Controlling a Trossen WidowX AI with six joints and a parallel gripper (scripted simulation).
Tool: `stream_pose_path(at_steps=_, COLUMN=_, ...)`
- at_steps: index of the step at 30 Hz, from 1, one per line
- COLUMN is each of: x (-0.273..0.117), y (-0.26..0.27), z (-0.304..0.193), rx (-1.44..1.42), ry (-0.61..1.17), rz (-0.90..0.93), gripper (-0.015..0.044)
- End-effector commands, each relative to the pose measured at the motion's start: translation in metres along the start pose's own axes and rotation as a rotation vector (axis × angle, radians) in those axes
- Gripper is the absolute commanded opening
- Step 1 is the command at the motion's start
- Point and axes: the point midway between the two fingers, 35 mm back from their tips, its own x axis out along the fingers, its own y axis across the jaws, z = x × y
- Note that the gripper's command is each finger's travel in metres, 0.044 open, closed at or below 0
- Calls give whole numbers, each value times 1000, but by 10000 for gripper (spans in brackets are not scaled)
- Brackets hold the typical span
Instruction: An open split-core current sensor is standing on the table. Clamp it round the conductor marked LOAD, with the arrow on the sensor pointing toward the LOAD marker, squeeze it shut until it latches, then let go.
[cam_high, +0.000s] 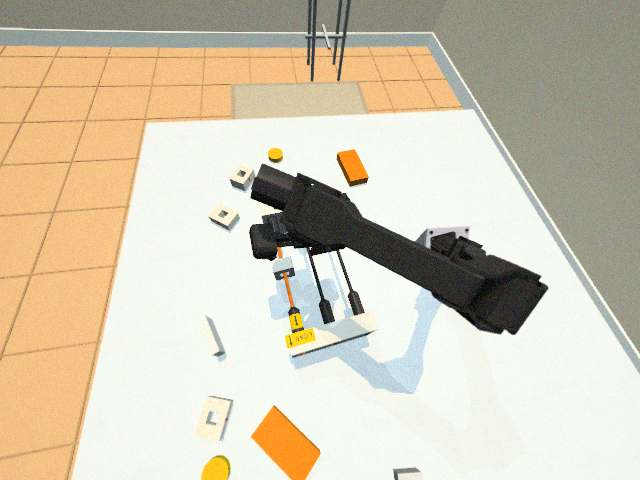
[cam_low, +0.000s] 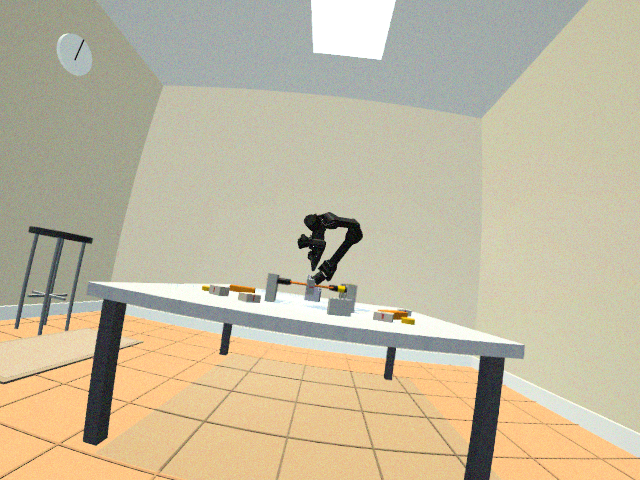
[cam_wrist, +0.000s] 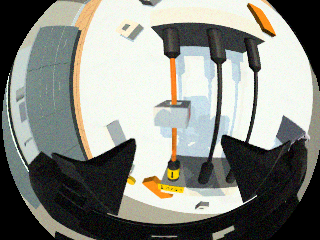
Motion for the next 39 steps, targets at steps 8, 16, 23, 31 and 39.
stream_pose_path(at_steps=8, x=0, y=0, z=0, rx=-6, ry=2, rz=3, gripper=440)
stream_pose_path(at_steps=16, x=0, y=0, z=0, rx=-6, ry=2, rz=3, gripper=440)
stream_pose_path(at_steps=23, x=0, y=0, z=0, rx=-6, ry=2, rz=3, gripper=440)
stream_pose_path(at_steps=31, x=3, y=-23, z=-48, rx=-299, ry=-285, rz=-72, gripper=440)
stream_pose_path(at_steps=39, x=-10, y=-52, z=-92, rx=-625, ry=-629, rz=-29, gripper=440)
